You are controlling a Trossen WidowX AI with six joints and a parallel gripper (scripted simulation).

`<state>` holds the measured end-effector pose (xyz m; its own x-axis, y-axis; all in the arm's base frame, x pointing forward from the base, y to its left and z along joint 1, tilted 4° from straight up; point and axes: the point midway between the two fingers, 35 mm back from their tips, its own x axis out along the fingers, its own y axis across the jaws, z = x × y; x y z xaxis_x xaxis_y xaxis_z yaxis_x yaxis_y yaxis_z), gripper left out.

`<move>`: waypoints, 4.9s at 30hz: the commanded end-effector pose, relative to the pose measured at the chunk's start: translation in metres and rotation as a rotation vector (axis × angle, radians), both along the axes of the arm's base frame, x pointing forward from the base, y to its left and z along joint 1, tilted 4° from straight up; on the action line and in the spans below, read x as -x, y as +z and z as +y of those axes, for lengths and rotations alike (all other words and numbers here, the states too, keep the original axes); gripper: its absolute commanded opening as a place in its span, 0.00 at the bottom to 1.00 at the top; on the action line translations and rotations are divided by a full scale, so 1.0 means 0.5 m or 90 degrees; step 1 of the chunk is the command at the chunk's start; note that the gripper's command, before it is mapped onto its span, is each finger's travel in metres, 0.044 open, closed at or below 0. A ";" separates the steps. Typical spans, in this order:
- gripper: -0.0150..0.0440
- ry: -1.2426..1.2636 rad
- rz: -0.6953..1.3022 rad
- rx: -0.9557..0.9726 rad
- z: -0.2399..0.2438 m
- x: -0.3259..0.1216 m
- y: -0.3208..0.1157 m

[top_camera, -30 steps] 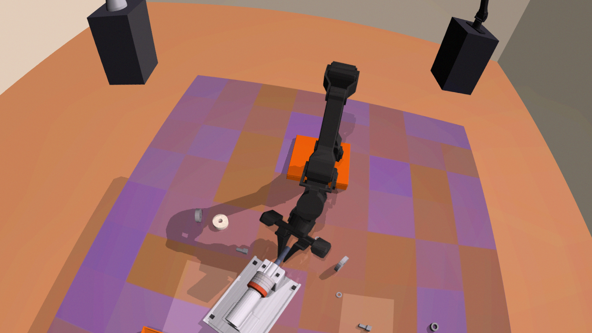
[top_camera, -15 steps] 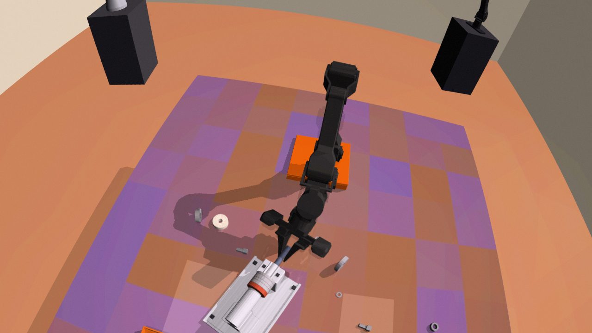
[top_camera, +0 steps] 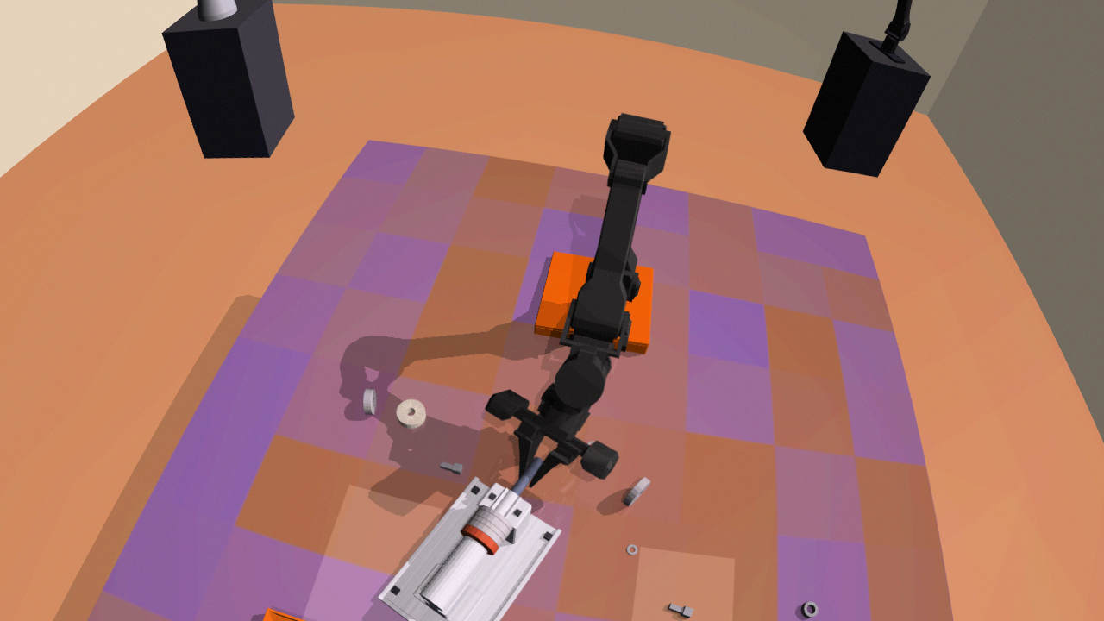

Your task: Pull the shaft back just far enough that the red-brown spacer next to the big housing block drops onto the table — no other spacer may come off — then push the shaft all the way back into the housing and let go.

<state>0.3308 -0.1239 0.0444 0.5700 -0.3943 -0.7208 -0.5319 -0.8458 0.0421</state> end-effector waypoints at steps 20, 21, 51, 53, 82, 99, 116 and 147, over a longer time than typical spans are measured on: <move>0.25 -0.002 0.000 -0.001 0.003 0.005 0.000; 0.25 -0.002 0.000 -0.001 0.003 0.005 0.000; 0.25 -0.002 0.000 -0.001 0.007 0.011 0.000; 0.25 -0.002 0.000 -0.001 0.007 0.011 0.000; 0.25 -0.002 0.000 -0.001 0.011 0.017 0.000; 0.25 -0.002 0.000 -0.001 0.013 0.020 0.000; 0.25 -0.002 0.000 -0.001 0.015 0.024 0.000; 0.25 -0.002 0.000 -0.002 0.019 0.030 0.000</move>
